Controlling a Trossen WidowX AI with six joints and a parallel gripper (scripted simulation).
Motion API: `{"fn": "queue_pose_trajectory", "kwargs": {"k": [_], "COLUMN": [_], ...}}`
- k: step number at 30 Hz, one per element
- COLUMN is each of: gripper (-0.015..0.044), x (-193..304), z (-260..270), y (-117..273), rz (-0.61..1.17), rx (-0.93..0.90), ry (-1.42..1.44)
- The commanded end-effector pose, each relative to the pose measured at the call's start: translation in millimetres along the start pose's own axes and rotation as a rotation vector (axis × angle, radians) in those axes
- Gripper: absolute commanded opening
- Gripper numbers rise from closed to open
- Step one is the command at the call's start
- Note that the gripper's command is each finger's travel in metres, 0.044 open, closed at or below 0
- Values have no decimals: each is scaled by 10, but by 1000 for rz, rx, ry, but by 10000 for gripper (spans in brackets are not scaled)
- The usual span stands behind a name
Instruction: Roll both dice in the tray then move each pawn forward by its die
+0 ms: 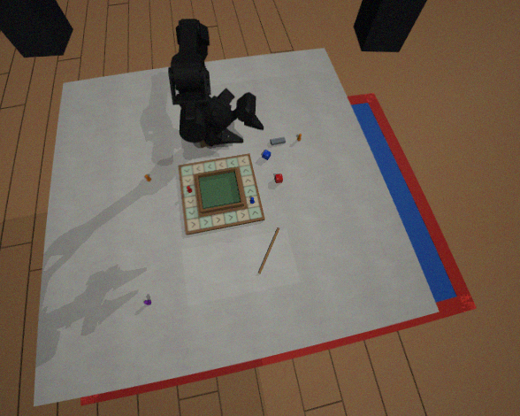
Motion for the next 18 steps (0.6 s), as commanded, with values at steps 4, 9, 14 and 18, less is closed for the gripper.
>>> {"fn": "queue_pose_trajectory", "kwargs": {"k": [4, 9, 14, 18], "gripper": [295, 275, 275, 275], "x": [54, 135, 175, 181], "z": [26, 77, 136, 187], "y": [-170, -526, -881, -1167], "rz": [-13, 12, 107, 229], "rx": [-65, -200, -316, -381], "ry": [-208, -618, -1021, -1331]}}
Point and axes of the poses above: the point midway between the two fingers, 35 mm back from their tips, its own y axis back along the fingers, its own z axis across the jaws, x = y × z, the point moved 5 cm from there along y, back along the fingers, and after that the axes turned 10 degrees about -y, right-handed, at the moved point
